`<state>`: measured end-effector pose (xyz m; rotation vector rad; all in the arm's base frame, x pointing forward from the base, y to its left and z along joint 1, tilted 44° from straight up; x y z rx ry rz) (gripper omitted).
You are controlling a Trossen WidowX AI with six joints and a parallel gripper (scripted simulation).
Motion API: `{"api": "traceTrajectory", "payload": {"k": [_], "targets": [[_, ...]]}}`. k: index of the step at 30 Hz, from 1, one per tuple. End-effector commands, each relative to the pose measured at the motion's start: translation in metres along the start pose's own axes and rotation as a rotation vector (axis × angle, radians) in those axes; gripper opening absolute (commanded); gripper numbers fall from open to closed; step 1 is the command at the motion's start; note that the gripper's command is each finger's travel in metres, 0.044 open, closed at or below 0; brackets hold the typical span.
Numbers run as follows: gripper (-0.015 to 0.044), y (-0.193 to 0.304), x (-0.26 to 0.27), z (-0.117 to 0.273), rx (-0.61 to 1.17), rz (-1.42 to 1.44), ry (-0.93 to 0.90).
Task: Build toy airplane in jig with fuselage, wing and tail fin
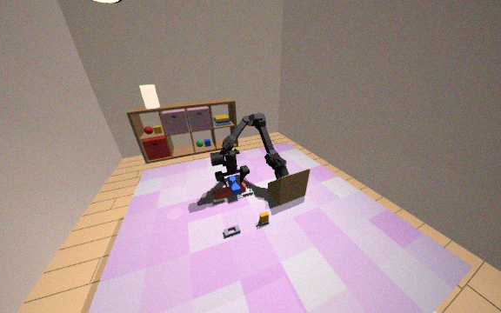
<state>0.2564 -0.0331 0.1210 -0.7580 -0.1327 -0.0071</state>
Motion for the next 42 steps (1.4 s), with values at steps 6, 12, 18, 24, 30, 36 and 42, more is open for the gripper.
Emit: {"api": "traceTrajectory", "payload": {"k": [6,12,18,24,30,36,42], "targets": [[0.044,0.0,0.0,0.003,0.001,-0.001,0.0],[0.044,0.001,0.0,0.083,0.001,0.005,0.0],[0.044,0.003,0.002,0.086,0.0,0.005,0.0],[0.044,0.003,0.002,0.085,0.0,0.332,0.0],[0.044,0.003,0.002,0.083,0.0,0.903,-0.001],[0.044,0.003,0.003,0.082,0.0,1.455,-0.001],[0.044,0.003,0.003,0.082,0.0,1.516,-0.001]]}}
Point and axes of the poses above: the point midway between the two fingers, 35 mm back from their tips, its own z axis back along the fingers, its own x axis across the jaws, y = z × x, the point moved 6 cm from there along z, back along the fingers, and after that the axes turned 7 degrees about -z, right-handed, at the moved point
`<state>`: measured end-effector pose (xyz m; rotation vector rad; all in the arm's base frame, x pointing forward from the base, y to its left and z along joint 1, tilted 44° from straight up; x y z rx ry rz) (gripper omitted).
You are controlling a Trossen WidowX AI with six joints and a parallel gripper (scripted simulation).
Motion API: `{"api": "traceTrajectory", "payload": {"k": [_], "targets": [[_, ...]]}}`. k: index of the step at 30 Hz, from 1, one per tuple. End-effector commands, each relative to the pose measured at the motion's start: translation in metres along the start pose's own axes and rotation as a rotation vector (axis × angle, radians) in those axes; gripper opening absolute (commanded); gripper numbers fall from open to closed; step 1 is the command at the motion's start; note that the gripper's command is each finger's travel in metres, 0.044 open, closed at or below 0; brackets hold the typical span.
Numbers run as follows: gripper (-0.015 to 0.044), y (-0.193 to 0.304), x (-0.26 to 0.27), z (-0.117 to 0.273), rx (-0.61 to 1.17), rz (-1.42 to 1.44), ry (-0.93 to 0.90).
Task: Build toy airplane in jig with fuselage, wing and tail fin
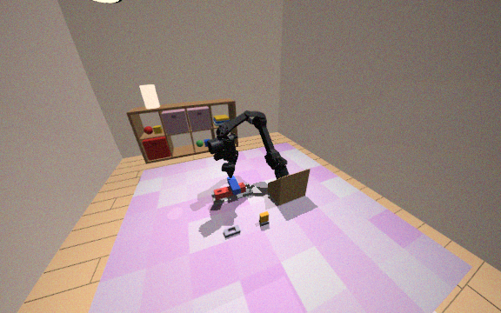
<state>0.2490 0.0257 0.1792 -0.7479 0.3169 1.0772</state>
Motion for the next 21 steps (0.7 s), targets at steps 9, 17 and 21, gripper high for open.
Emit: {"api": "traceTrajectory", "payload": {"k": [9,17,21], "targets": [[0.044,0.0,0.001,-0.001,-0.001,0.371,-0.002],[0.044,0.024,0.047,0.003,0.016,0.386,-0.057],[0.044,0.054,0.085,0.007,0.036,0.396,-0.085]]}}
Point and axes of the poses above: the point midway between the two fingers, 35 mm back from their tips, its own z axis back along the fingers, its own x axis across the jaws, y = z × x, the point moved 6 cm from there along z, back along the fingers, and after that the axes turned 7 degrees about -z, right-handed, at the moved point
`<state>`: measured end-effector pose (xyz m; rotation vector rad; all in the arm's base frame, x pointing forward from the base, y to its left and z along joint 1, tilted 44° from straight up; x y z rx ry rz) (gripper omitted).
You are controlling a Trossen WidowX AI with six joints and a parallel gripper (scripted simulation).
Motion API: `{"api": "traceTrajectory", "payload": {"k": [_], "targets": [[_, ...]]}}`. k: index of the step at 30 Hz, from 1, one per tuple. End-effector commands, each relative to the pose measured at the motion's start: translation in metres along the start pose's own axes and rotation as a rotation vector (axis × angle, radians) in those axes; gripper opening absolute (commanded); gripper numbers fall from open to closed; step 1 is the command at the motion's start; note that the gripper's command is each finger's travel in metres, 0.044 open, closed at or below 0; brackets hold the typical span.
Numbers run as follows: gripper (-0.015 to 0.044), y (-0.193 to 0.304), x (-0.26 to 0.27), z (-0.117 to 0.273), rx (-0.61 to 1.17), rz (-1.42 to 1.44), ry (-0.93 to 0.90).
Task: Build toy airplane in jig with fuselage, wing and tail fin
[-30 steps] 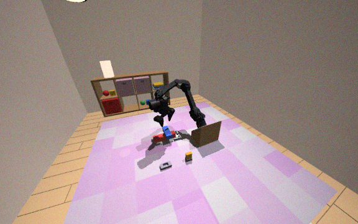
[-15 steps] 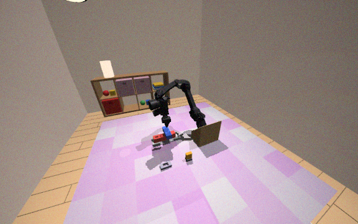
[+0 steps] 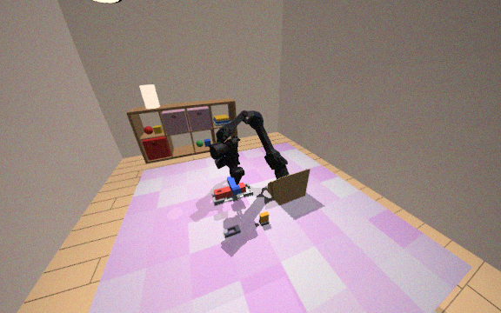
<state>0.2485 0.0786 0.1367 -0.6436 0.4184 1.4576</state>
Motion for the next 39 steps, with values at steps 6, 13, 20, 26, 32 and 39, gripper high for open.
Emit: {"api": "traceTrajectory", "payload": {"k": [6,13,20,26,32,39], "targets": [[0.044,0.06,0.125,-0.006,0.015,0.006,0.012],[0.044,0.108,0.173,-0.018,-0.003,-0.011,0.06],[0.044,0.107,0.171,-0.062,-0.003,-0.012,0.06],[0.044,0.108,0.169,-0.075,-0.004,-0.012,0.061],[0.044,0.108,0.168,-0.089,-0.004,-0.012,0.062],[0.044,0.107,0.168,-0.098,-0.004,-0.01,0.063]]}}
Point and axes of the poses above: the point midway between the two fingers, 35 mm back from their tips, its own z axis back along the fingers, its own x axis across the jaws, y = z × x, the point moved 6 cm from there along z, back along the fingers, and after that the axes turned 7 degrees about -z, right-handed, at the moved point
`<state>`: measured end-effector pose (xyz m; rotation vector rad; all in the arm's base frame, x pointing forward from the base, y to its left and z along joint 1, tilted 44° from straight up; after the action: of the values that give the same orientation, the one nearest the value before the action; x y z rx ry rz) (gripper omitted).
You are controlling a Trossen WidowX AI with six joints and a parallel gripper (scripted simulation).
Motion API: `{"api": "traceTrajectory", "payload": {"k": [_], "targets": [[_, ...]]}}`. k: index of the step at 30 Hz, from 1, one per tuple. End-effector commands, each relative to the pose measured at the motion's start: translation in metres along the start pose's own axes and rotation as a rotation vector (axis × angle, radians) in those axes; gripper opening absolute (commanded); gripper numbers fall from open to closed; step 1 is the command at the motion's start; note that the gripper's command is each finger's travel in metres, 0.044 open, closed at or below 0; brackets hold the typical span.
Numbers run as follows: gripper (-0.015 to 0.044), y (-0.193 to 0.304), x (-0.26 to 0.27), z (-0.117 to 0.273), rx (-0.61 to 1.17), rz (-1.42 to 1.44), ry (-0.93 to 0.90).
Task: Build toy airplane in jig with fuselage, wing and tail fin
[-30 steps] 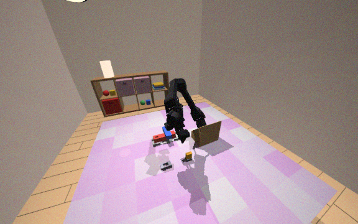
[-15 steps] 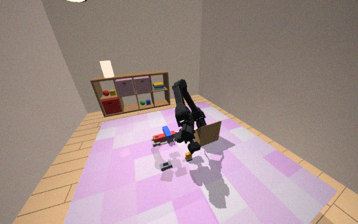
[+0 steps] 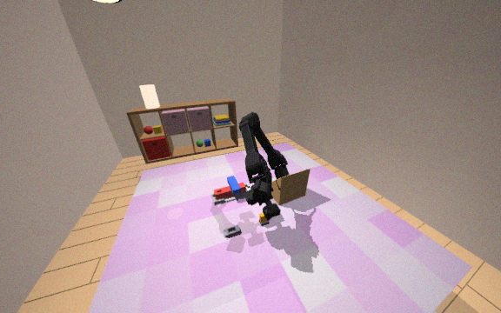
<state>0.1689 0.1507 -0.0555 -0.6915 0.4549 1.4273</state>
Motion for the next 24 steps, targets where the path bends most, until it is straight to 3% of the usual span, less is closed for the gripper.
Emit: {"api": "traceTrajectory", "payload": {"k": [1,24], "targets": [[0.044,0.001,-0.001,-0.007,-0.001,0.007,0.005],[0.044,0.001,-0.002,-0.045,-0.002,0.004,0.006]]}}
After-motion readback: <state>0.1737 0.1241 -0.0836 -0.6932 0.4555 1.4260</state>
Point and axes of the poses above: the point midway between the two fingers, 35 mm back from their tips, its own z axis back along the fingers, its own x axis across the jaws, y = z × x, the point moved 6 cm from there along z, back along the fingers, and after that the axes turned 7 degrees about -z, right-handed, at the moved point
